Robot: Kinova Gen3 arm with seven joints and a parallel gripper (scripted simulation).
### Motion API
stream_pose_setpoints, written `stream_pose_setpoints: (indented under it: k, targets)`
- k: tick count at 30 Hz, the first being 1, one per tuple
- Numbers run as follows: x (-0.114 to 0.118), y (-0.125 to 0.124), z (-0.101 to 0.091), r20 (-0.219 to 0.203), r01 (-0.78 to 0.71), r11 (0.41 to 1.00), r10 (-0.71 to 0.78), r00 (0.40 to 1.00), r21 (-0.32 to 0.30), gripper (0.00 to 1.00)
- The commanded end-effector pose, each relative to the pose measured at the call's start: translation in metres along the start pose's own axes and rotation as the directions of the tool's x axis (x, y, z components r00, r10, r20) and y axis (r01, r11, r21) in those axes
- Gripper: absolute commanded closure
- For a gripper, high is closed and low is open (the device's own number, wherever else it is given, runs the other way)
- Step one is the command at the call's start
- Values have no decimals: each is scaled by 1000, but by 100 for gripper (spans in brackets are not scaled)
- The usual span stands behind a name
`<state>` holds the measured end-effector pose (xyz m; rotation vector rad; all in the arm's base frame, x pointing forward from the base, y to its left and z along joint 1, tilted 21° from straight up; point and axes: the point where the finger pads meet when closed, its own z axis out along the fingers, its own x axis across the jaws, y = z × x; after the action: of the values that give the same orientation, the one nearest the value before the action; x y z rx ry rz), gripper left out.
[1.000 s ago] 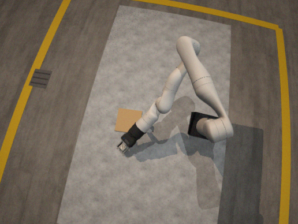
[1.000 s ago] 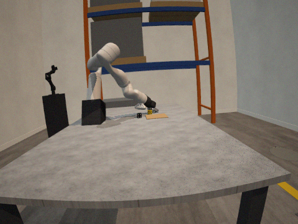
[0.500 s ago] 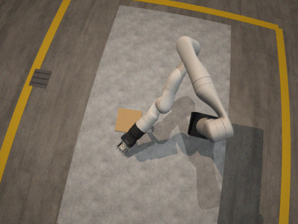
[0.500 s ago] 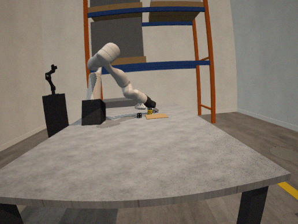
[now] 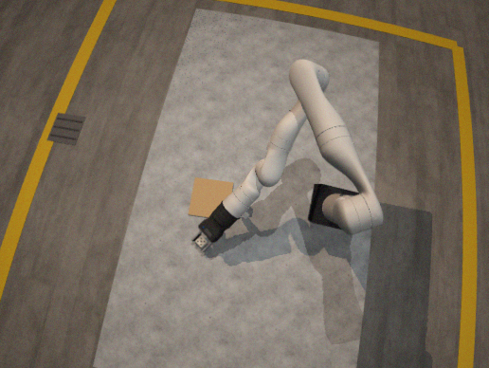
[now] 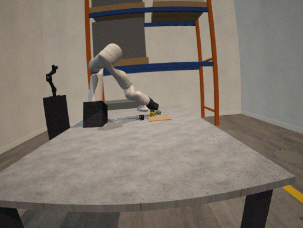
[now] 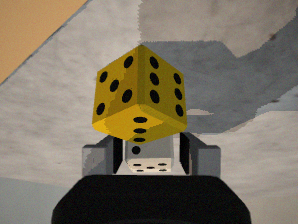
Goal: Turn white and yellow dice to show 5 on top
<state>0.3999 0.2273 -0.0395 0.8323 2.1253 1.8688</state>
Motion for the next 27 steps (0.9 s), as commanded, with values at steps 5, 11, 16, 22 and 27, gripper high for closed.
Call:
stream_pose_setpoints:
  k: [5, 11, 16, 22, 27]
  targets:
    - [0, -1, -8, -1, 14, 1000, -14, 1000, -1, 13]
    - [0, -1, -22, -1, 14, 1000, -14, 1000, -1, 13]
    - [0, -1, -40, -1, 14, 1000, -14, 1000, -1, 13]
    - [0, -1, -49, 0, 14, 1000, -14, 1000, -1, 13]
    - [0, -1, -49, 0, 14, 1000, -14, 1000, -1, 13]
